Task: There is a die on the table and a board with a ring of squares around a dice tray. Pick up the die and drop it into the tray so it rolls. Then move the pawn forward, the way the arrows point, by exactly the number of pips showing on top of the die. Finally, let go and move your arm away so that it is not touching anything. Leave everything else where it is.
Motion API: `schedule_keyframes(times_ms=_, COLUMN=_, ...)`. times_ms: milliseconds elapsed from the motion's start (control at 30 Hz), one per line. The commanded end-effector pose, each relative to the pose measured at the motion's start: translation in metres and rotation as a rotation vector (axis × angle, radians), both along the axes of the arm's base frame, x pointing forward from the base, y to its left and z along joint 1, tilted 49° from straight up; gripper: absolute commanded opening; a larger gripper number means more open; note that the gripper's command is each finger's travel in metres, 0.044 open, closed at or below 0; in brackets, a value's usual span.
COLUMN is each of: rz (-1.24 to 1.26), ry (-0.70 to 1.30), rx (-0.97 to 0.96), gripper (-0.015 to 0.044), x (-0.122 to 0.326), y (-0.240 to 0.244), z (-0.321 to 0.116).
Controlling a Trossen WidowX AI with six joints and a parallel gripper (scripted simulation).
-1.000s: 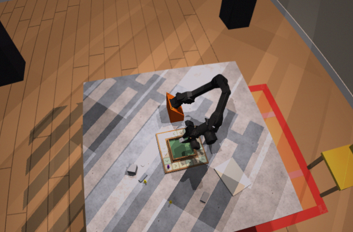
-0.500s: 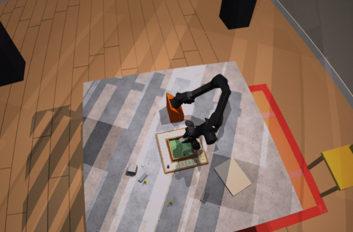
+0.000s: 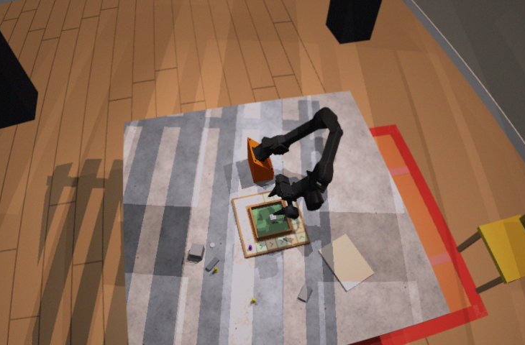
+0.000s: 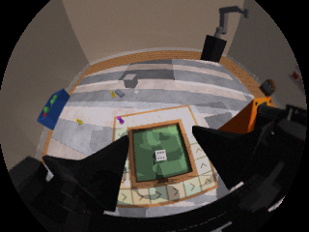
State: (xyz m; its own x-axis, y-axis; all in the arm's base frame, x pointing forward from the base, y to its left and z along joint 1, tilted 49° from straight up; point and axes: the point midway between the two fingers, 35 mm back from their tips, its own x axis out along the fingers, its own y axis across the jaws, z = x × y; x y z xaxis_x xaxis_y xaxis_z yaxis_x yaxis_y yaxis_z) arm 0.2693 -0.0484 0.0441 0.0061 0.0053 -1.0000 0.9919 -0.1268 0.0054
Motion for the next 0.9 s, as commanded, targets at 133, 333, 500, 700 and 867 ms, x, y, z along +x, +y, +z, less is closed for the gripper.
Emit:
schedule_keyframes(times_ms=133, rz=0.043, ry=0.01, rx=0.582, gripper=0.044, x=-0.005, y=0.011, z=-0.035)
schedule_keyframes(times_ms=333, rz=0.007, ry=-0.106, rx=0.832, gripper=0.044, x=0.001, y=0.01, z=-0.04)
schedule_keyframes(times_ms=500, rz=0.01, ry=-0.051, rx=0.751, gripper=0.044, x=-0.004, y=0.01, z=-0.042)
schedule_keyframes(times_ms=700, rz=0.416, ry=-0.229, rx=0.738, gripper=0.0282, x=0.023, y=-0.004, z=-0.054)
schedule_keyframes(times_ms=867, rz=0.866, ry=-0.432, rx=0.687, gripper=0.02, x=0.051, y=-0.02, z=-0.072)
